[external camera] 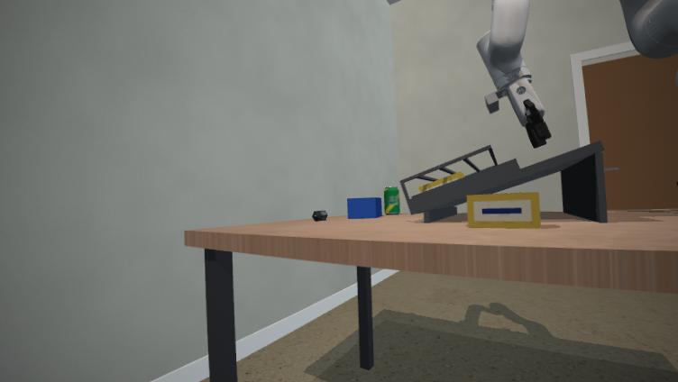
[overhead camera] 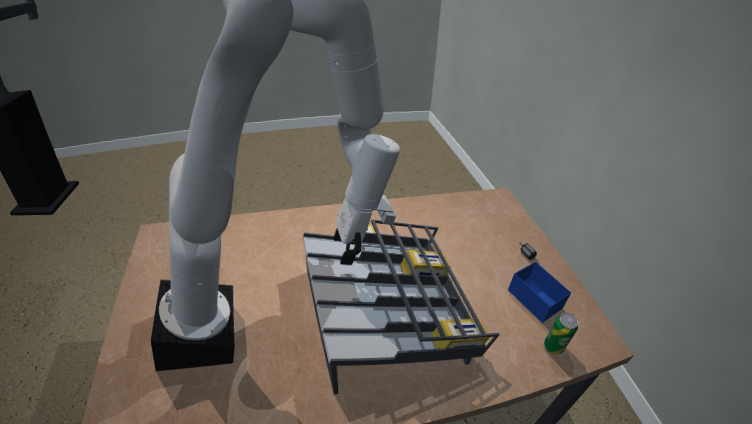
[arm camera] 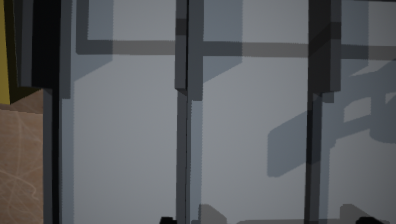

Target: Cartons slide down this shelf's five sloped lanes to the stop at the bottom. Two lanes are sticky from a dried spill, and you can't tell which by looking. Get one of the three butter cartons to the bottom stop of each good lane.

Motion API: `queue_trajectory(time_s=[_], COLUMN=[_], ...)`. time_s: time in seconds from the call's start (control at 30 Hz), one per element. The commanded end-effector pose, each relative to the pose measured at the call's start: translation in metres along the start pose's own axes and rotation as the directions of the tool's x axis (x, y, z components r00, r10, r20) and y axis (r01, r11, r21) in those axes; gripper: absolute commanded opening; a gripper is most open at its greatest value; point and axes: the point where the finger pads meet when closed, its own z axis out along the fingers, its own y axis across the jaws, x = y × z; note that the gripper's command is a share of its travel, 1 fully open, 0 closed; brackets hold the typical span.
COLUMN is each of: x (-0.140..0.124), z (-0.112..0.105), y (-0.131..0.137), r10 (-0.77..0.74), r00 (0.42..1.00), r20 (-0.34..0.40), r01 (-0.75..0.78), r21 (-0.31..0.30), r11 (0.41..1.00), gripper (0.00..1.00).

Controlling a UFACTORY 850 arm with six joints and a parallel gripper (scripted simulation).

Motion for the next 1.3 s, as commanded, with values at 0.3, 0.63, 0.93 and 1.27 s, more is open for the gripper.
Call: queue_trajectory(time_s=[0.3,0.63,0.93,1.27], x=[0.000,0.000,0.000,0.000], z=[0.028,0.028,0.028,0.028], y=[-0.001,-0.001,-0.001,-0.001], r10=[0.000,0.000,0.000,0.000], r00=[1.000,1.000,1.000,1.000], r20=[-0.001,-0.001,-0.002,-0.002], r01=[0.000,0.000,0.000,0.000], r21=[0.000,0.000,0.000,0.000], r11=[1.000,1.000,1.000,1.000], gripper=[1.00,1.00,0.00,0.00])
